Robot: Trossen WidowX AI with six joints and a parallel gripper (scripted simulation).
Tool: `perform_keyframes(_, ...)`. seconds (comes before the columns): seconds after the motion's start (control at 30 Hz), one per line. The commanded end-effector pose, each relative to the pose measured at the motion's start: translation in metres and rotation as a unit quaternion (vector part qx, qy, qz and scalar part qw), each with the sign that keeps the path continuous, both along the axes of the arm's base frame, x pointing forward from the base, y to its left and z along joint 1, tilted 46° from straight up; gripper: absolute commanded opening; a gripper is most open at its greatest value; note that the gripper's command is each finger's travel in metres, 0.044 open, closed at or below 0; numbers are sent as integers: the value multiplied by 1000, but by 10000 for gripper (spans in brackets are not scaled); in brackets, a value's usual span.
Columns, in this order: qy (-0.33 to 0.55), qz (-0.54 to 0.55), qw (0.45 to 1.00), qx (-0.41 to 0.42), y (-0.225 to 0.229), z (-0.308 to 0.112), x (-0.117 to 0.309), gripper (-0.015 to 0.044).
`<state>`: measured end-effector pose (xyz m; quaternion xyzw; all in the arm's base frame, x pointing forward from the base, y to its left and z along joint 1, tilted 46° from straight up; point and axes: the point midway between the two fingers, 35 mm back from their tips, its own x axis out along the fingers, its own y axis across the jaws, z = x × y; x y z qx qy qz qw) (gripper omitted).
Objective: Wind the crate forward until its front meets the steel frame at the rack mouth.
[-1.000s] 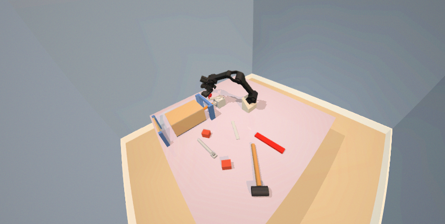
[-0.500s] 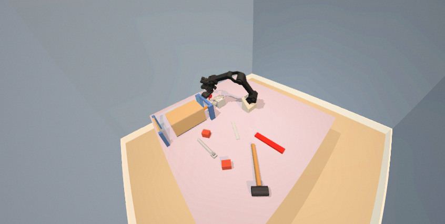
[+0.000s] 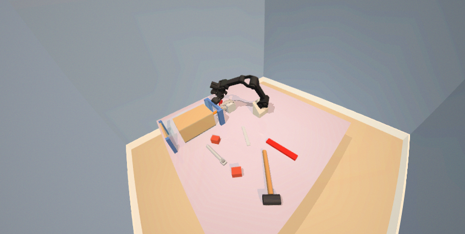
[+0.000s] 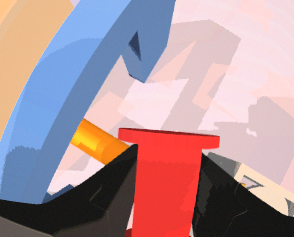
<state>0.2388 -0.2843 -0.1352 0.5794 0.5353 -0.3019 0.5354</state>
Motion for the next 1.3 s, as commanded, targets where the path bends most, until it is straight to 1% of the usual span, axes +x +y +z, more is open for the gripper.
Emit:
perform_keyframes(0.0, -2, 0, 1000, 12, 11, 6, 2, 0)
perform_keyframes(1.27, -1, 0, 1000, 15, 49, 39, -5, 0)
